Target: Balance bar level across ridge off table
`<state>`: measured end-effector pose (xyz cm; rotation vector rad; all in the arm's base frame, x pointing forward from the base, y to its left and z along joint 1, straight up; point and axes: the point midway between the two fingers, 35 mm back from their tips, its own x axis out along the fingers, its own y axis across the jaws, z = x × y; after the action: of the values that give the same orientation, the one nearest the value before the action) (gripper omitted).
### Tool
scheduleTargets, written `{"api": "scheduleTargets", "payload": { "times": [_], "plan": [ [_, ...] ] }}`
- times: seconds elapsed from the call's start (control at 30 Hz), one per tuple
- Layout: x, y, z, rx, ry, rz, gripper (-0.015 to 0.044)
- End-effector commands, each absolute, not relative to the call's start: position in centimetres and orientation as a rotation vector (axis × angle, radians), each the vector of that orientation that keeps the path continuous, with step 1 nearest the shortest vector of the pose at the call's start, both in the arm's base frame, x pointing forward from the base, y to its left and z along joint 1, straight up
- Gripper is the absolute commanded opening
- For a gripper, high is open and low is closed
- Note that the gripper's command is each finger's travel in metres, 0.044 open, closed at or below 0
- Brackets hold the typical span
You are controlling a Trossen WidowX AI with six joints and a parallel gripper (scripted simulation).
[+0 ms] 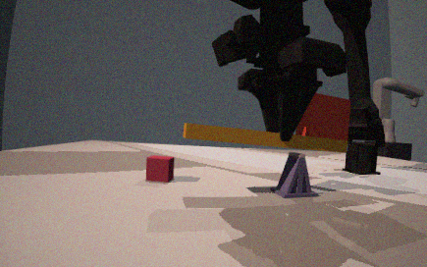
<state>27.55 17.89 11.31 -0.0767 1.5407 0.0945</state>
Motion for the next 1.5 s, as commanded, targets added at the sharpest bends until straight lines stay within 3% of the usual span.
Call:
{"api": "scheduleTargets", "payload": {
  "times": [0.0, 1.47],
  "plan": [
    [27.56, 17.96, 11.26, -0.071, 1.541, 0.096, 0.0],
    [27.55, 17.97, 10.89, -0.071, 1.541, 0.096, 0.0]
  ]
}}
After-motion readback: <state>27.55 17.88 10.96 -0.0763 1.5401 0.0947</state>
